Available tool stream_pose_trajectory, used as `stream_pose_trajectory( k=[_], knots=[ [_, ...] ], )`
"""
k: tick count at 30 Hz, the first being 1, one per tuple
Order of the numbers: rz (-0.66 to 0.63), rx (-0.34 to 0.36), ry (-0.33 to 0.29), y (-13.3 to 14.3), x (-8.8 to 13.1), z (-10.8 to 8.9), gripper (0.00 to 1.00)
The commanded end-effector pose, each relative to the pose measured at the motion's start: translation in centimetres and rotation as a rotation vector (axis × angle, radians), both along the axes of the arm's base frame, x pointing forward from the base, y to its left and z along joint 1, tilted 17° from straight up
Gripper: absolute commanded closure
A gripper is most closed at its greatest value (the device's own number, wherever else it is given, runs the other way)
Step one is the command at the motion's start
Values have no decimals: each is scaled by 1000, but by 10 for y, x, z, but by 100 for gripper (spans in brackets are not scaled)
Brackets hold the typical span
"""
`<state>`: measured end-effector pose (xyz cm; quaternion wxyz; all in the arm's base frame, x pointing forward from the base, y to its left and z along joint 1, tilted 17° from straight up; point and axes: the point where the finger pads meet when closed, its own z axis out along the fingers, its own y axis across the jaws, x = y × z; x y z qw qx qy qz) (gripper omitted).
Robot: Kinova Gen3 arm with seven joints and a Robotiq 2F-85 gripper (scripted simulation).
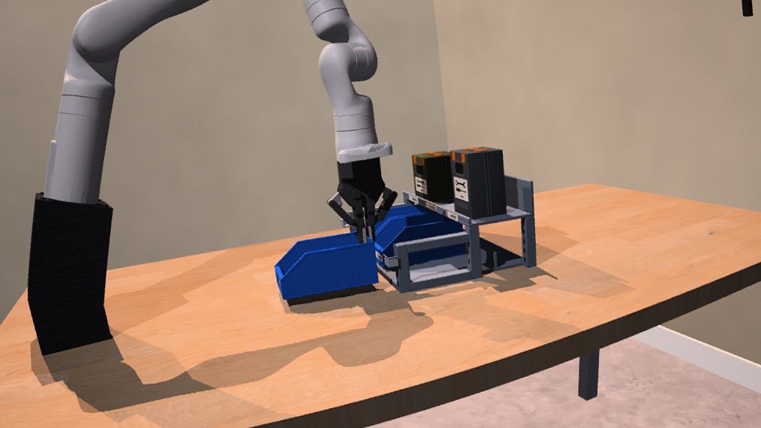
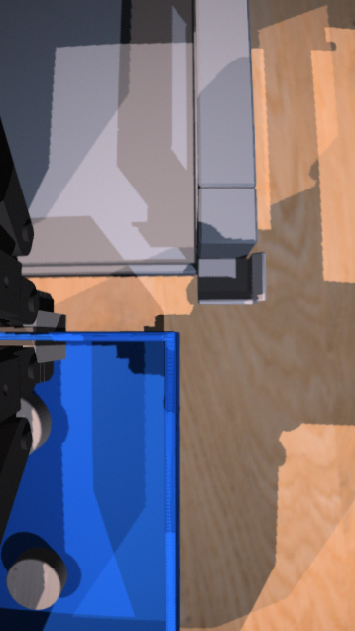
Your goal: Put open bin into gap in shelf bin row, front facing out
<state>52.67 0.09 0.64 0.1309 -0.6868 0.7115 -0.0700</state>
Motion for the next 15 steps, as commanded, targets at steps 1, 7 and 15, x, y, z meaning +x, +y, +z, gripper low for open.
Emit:
stream_pose_trajectory(
  k=[1,7,15],
  knots=[
    [0,0,-2,0,1,1,90],
    [0,0,-2,0,1,1,90],
    [0,0,-2,-1,10,4,90]
  ],
)
